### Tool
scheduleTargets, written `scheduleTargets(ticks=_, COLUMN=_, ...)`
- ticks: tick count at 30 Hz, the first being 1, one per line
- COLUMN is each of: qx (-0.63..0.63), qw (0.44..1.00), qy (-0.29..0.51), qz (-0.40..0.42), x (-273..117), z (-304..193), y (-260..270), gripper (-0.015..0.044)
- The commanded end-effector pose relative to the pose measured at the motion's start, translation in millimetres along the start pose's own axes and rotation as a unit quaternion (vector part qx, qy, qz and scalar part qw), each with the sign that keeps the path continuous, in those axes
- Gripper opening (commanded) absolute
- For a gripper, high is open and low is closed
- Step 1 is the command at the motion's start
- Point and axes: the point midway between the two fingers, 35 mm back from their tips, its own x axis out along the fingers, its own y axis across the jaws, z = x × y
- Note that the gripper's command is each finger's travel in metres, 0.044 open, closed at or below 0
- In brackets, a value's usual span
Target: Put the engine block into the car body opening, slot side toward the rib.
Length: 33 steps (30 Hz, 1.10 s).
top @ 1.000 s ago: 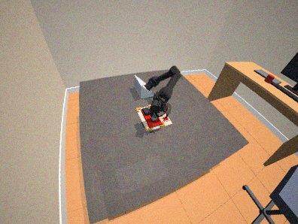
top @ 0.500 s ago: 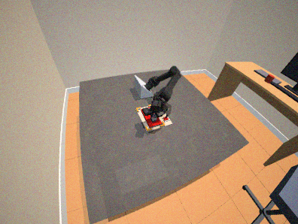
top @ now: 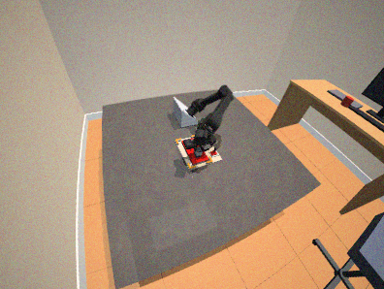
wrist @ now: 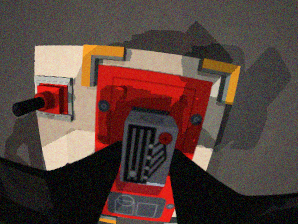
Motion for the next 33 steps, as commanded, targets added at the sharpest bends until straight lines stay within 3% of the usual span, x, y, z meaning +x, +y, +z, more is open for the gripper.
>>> scheduleTargets(ticks=1, qx=0.004, qw=1.0, qy=0.001, qz=0.003, x=2.4, z=-1.0, y=-0.5, gripper=0.0159)
scheduleTargets(ticks=33, qx=0.004, qw=1.0, qy=0.001, qz=0.003, x=5.2, z=-1.1, y=-0.1, gripper=0.0159)
